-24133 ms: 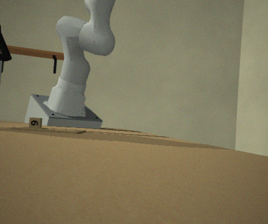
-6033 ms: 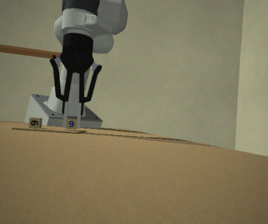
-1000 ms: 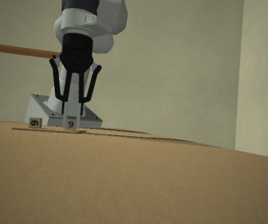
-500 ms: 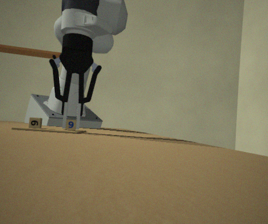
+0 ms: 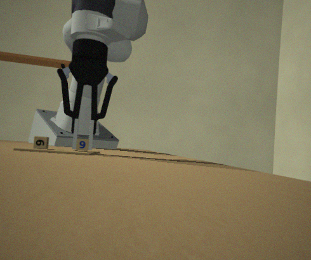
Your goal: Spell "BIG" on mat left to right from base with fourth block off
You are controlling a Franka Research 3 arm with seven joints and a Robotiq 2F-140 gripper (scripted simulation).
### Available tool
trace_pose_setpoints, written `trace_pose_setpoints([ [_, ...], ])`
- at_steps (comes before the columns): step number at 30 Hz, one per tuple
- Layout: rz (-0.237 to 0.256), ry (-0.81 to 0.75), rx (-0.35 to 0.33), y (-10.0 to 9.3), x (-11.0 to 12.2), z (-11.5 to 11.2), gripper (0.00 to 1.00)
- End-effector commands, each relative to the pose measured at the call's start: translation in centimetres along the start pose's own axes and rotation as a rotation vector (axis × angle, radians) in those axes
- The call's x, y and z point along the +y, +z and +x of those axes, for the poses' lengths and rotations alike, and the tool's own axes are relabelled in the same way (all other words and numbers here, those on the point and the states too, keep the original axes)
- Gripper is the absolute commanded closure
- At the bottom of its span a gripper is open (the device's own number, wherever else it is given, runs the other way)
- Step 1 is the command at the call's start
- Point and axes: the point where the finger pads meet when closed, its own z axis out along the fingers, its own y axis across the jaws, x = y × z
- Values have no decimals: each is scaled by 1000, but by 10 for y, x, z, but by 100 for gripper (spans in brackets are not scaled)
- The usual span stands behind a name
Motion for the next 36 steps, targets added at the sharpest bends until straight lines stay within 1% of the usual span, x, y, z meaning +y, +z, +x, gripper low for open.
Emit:
trace_pose_setpoints([
  [1, -1, -6, 0, 1, 0, 0, 87],
  [12, -1, -6, 0, 1, 0, 0, 87],
  [13, -1, -6, 0, 1, 0, 0, 85],
  [17, -1, -6, 0, 1, 0, 0, 85],
  [18, -1, -6, 0, 1, 0, 0, 82],
  [23, -1, -6, 0, 1, 0, 0, 80],
  [24, -1, -6, 0, 1, 0, 0, 78],
  [26, -1, -6, 0, 1, 0, 0, 78],
  [27, -1, -6, 0, 1, 0, 0, 75],
  [36, -1, -6, 0, 1, 0, 0, 75],
])
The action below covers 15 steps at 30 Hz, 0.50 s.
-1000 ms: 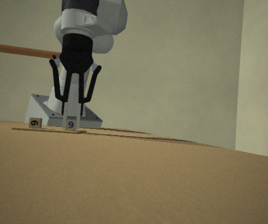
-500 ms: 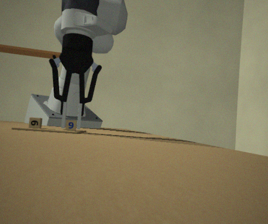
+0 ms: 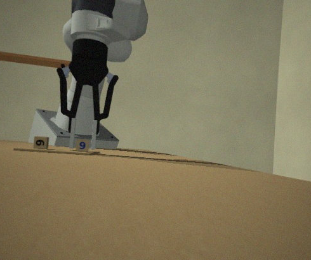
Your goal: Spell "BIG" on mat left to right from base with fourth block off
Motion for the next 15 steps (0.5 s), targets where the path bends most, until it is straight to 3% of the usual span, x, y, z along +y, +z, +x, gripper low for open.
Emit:
trace_pose_setpoints([
  [1, -1, -6, -1, 1, 0, 0, 75],
  [7, -1, -6, -1, -4, 0, 0, 75],
  [15, 0, -6, -1, -26, 0, 0, 75],
])
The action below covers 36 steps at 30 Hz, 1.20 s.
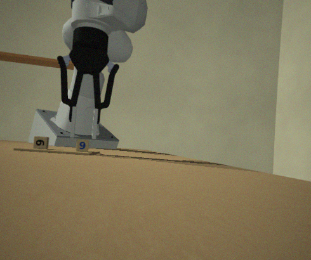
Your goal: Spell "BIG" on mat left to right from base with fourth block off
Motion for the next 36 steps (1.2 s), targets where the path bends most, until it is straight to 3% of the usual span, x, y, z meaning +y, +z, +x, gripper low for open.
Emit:
trace_pose_setpoints([
  [1, -3, 7, -21, -7, 0, -7, 75],
  [11, -3, 7, -21, -57, 0, -6, 75],
  [20, -3, 7, -21, -65, 0, -5, 75],
  [21, -3, 7, -21, -65, 0, -5, 0],
  [36, -3, 7, -21, -65, 0, -5, 0],
])
